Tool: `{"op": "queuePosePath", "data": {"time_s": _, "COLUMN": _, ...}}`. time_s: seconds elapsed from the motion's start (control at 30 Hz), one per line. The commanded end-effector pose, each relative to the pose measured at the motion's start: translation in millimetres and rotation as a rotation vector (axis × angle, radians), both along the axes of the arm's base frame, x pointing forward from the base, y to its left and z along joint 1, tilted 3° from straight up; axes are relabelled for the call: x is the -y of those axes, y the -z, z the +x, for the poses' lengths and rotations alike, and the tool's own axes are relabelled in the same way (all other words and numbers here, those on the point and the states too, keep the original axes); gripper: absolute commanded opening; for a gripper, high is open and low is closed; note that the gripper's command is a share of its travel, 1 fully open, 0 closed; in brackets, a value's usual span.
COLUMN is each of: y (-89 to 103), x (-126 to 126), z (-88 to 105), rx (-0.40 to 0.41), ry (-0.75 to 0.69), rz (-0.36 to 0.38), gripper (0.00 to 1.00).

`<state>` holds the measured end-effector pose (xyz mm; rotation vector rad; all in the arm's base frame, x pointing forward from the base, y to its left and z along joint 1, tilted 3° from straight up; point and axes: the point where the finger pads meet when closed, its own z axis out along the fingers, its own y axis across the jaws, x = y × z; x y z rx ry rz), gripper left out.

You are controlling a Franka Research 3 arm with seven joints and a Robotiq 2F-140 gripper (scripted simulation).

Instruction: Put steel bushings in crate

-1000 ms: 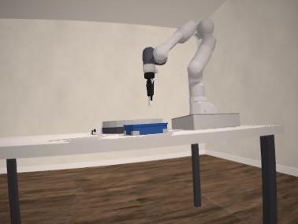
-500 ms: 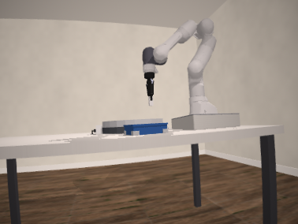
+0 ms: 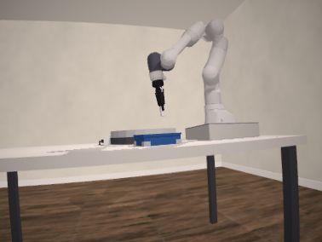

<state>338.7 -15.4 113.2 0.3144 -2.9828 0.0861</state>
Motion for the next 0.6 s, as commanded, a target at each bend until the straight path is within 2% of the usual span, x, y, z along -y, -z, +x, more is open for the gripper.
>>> {"op": "queuePosePath", "data": {"time_s": 0.0, "y": 8.3, "x": -0.8, "z": -9.3, "rx": -0.097, "ry": 0.038, "rz": -0.028, "gripper": 0.06}}
{"op": "queuePosePath", "data": {"time_s": 0.23, "y": 27.4, "x": -6.7, "z": -12.9, "rx": -0.293, "ry": 0.046, "rz": -0.072, "gripper": 0.06}}
{"op": "queuePosePath", "data": {"time_s": 0.3, "y": 27.4, "x": -6.7, "z": -12.9, "rx": -0.293, "ry": 0.046, "rz": -0.072, "gripper": 0.06}}
{"op": "queuePosePath", "data": {"time_s": 0.57, "y": 45.2, "x": -12.7, "z": -16.3, "rx": -0.479, "ry": 0.053, "rz": -0.111, "gripper": 0.06}}
